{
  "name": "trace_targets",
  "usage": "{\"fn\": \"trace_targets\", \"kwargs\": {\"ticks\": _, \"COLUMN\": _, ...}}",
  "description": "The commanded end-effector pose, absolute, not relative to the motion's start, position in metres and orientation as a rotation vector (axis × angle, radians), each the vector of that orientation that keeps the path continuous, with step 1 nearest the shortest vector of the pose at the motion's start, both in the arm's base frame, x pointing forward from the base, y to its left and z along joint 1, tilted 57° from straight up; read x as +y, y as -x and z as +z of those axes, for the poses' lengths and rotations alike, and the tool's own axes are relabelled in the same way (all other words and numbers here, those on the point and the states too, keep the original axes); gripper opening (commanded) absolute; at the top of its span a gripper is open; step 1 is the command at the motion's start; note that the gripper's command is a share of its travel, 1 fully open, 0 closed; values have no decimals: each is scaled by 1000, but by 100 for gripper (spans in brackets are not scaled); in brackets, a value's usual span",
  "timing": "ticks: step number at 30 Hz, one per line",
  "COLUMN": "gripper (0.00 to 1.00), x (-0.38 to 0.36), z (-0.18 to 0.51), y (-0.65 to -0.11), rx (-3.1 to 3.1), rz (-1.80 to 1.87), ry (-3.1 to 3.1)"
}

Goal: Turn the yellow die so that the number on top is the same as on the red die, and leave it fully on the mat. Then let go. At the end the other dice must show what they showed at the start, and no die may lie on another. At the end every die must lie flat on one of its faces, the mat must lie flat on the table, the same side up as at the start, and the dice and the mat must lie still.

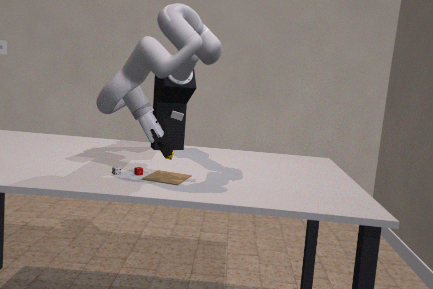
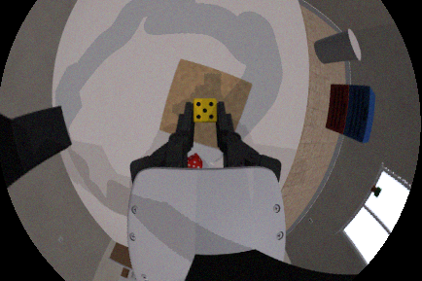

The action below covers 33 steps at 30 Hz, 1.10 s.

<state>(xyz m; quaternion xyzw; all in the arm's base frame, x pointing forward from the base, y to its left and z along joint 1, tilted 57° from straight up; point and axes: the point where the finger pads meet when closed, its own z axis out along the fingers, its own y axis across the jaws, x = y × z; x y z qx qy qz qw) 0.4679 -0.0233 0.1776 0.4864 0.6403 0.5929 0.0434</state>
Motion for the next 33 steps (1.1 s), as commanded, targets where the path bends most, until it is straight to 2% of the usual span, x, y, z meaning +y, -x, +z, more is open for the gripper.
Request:
{"fn": "trace_targets", "kwargs": {"ticks": 1, "gripper": 21, "x": -25, "z": 177, "y": -469, "rx": 2033, "rz": 1992, "ry": -1383}}
{"fn": "trace_targets", "kwargs": {"ticks": 33, "gripper": 21, "x": -26, "z": 171, "y": -474, "rx": 2043, "rz": 2015, "ry": -1369}}
